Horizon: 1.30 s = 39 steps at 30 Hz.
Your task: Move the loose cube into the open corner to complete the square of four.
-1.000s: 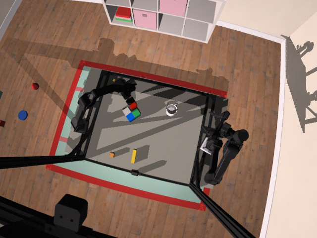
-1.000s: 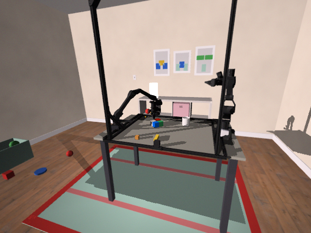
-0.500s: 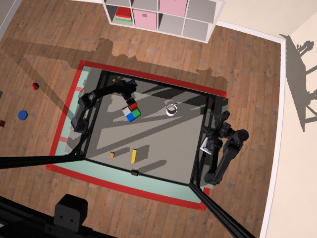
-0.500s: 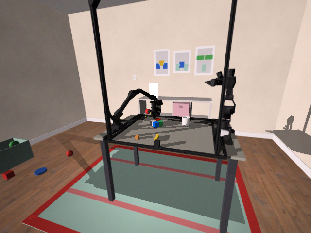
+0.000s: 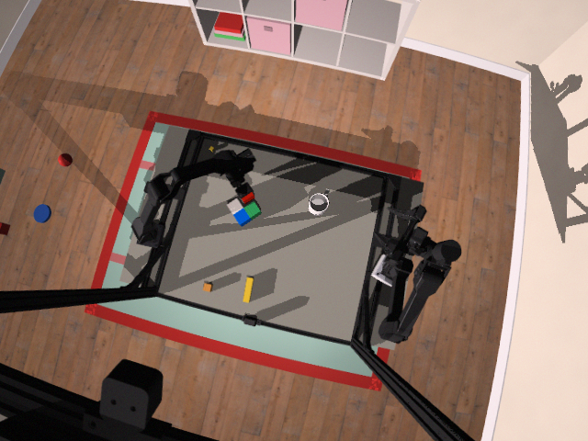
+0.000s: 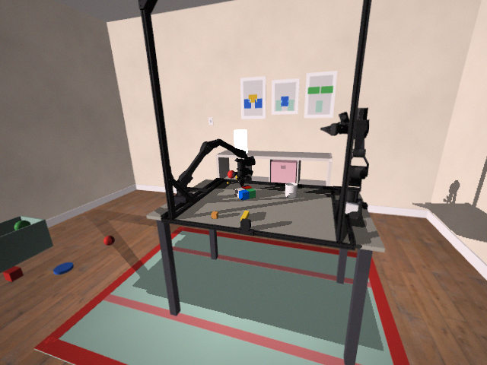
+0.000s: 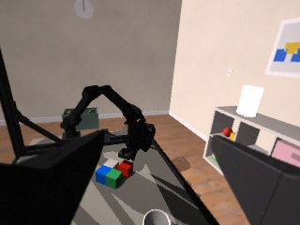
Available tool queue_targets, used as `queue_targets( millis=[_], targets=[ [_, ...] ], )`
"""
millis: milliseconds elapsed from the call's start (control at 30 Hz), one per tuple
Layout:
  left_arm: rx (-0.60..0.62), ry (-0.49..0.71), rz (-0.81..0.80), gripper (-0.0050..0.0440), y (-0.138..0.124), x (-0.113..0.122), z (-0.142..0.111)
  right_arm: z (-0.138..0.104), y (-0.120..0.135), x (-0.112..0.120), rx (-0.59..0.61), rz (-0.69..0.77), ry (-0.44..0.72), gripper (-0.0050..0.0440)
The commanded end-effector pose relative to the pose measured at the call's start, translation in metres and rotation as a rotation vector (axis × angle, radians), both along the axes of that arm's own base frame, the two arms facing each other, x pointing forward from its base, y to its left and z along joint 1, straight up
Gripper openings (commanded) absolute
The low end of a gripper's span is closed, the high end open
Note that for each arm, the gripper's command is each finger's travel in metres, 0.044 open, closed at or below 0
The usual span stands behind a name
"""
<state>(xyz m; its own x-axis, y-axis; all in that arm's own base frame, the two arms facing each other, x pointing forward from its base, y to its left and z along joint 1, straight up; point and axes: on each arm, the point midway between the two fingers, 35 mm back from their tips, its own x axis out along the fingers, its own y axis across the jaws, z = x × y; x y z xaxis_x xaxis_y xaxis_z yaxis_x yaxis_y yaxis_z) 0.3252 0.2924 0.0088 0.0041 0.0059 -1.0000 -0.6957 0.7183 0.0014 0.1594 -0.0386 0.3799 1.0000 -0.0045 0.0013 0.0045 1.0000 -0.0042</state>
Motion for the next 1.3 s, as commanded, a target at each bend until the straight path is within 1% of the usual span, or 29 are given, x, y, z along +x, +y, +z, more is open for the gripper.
queue_targets(
  millis=[0,1267],
  targets=[
    [-0.006,0.004,0.001,0.0000,-0.002,0.002,-0.003,0.000,0.001,0.000,0.005,0.004,0.000,0.0400],
    [-0.006,0.004,0.001,0.0000,-0.017,0.016,-0.003,0.000,0.001,0.000,0.005,0.004,0.000,0.0400]
  ],
)
